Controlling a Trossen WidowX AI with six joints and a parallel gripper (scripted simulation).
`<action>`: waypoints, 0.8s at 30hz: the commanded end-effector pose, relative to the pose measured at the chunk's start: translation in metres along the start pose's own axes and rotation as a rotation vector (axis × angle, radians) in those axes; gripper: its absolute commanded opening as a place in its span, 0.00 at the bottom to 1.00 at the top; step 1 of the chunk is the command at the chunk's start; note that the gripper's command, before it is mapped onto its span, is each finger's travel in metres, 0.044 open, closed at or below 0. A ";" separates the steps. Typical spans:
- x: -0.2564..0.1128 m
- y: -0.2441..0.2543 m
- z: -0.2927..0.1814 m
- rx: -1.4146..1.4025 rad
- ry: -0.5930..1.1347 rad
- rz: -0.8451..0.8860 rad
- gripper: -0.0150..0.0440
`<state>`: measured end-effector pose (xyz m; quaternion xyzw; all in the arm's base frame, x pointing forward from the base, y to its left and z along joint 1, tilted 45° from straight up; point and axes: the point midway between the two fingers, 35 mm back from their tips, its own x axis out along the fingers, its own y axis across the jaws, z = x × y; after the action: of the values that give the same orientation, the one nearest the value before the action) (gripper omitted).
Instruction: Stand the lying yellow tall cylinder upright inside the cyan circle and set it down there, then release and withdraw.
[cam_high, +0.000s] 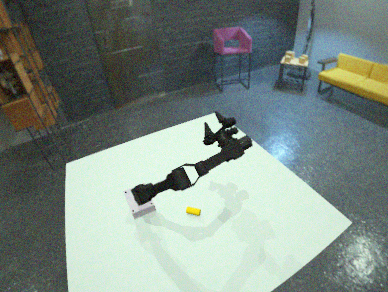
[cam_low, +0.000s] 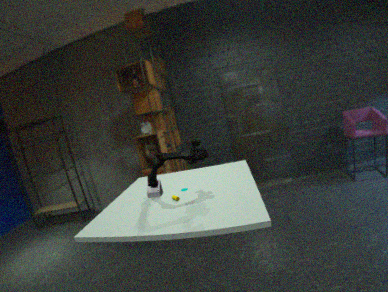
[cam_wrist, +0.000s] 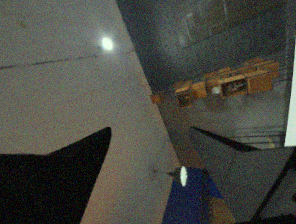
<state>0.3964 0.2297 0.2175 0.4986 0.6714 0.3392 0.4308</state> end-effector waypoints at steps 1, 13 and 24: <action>0.000 -0.002 0.000 0.004 -0.009 -0.012 0.89; -0.081 -0.130 -0.031 0.224 -0.590 -0.825 0.78; -0.226 -0.184 -0.121 0.255 -1.137 -1.639 0.78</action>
<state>0.2684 -0.0029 0.1399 0.0972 0.5921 -0.3495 0.7196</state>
